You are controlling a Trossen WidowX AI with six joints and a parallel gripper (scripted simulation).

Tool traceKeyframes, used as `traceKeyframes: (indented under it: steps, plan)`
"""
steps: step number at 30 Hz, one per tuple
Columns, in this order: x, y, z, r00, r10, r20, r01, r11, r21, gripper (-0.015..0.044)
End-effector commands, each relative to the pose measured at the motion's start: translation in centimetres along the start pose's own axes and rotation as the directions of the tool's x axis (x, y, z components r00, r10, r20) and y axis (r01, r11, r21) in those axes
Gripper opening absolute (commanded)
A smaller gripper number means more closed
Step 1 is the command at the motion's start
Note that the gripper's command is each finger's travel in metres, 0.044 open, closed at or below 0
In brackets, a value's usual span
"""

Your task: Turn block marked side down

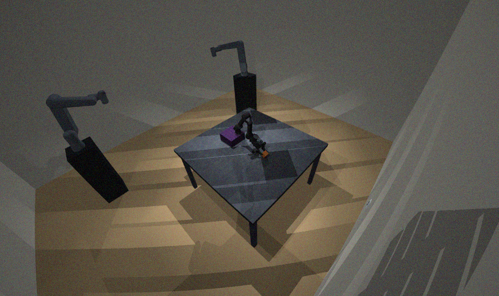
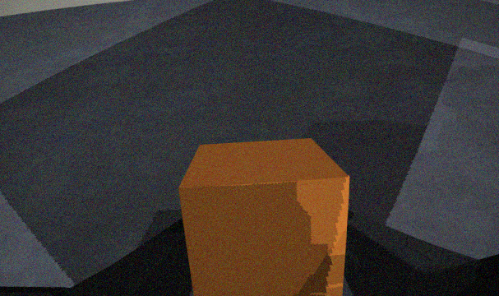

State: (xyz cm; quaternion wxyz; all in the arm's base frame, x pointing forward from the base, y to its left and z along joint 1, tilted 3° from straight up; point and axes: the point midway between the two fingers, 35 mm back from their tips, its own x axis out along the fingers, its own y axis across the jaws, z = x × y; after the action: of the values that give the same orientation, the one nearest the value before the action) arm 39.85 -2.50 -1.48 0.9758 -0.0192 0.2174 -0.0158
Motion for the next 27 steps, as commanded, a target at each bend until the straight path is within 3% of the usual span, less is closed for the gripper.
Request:
traceKeyframes:
  steps: [1,18,27]
  plan:
    - [-0.03,0.07,0.16,1.000,0.005,0.008,-0.005,1.000,-0.002,0.0000]
    - [-0.03,0.07,0.16,1.000,0.005,0.008,-0.005,1.000,-0.002,0.0440]
    - [-0.03,0.07,0.16,1.000,0.005,0.008,-0.005,1.000,-0.002,0.0440]
